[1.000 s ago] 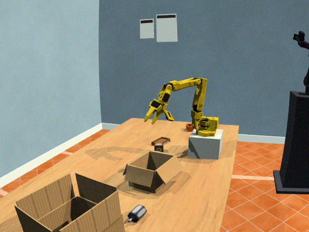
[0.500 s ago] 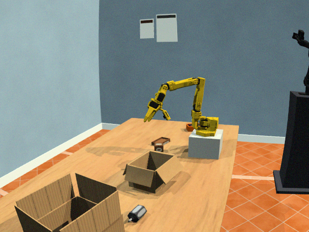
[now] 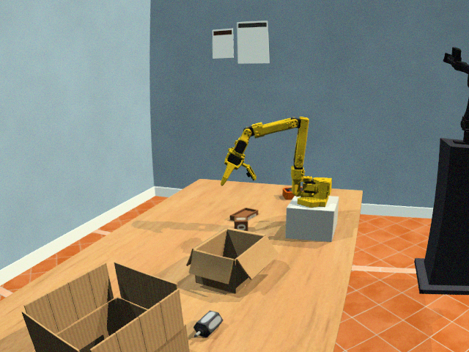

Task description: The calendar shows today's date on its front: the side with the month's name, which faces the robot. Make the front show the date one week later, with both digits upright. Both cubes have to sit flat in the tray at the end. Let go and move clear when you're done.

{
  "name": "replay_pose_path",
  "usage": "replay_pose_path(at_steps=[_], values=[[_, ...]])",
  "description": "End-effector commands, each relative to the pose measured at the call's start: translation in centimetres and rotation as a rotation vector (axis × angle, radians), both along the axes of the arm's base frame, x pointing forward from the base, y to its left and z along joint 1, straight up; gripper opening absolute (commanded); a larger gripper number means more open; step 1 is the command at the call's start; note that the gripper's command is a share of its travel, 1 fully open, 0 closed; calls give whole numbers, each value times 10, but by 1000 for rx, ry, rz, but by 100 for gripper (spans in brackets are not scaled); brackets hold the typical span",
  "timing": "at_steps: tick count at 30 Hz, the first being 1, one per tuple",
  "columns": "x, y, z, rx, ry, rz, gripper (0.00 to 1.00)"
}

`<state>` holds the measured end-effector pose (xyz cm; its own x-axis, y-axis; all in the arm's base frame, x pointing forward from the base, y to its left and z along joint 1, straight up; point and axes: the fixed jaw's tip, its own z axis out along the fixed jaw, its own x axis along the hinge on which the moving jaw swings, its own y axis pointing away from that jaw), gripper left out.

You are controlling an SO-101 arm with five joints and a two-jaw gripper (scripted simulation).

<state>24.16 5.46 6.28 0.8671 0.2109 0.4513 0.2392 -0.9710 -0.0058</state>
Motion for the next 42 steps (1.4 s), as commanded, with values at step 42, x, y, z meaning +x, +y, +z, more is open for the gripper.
replay_pose_path(at_steps=[42], values=[[-9,-26,-54,-124,215,117,35]])
